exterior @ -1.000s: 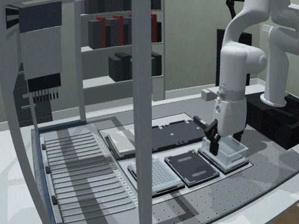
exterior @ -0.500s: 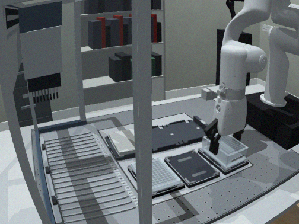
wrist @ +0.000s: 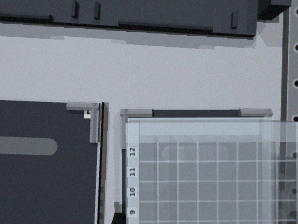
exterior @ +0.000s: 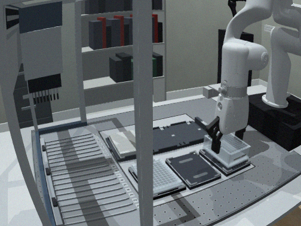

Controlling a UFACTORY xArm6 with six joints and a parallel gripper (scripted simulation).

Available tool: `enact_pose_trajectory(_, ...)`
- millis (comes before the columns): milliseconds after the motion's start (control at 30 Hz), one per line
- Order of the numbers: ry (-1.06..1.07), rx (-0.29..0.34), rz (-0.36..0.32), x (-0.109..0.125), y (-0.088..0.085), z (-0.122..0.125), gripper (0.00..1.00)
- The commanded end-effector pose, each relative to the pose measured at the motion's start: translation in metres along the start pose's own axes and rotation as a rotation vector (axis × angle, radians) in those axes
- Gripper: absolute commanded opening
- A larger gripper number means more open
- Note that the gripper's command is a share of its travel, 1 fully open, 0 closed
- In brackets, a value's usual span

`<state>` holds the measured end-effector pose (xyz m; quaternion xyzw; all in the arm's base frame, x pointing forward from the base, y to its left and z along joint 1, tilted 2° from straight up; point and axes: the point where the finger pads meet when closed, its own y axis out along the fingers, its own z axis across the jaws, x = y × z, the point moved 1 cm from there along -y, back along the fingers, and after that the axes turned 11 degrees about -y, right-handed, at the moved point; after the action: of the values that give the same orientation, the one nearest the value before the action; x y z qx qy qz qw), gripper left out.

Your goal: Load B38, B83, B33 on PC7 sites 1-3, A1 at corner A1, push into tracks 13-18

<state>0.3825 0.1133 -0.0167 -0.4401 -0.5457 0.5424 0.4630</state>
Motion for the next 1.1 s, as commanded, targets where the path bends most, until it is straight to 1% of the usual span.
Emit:
enact_pose_trajectory(0,0.0,-0.004,0.0,0.0,-0.004,-0.002,0.0)
enact_pose_trajectory(367,0.0,-0.004,0.0,0.0,-0.01,-0.002,0.0)
enact_pose_trajectory(600,0.0,-0.004,0.0,0.0,-0.01,-0.002,0.0)
enact_pose_trajectory(733,0.0,-0.004,0.0,0.0,-0.014,-0.002,0.0)
enact_pose_trajectory(1067,0.0,-0.005,0.0,0.0,-0.03,-0.002,0.0)
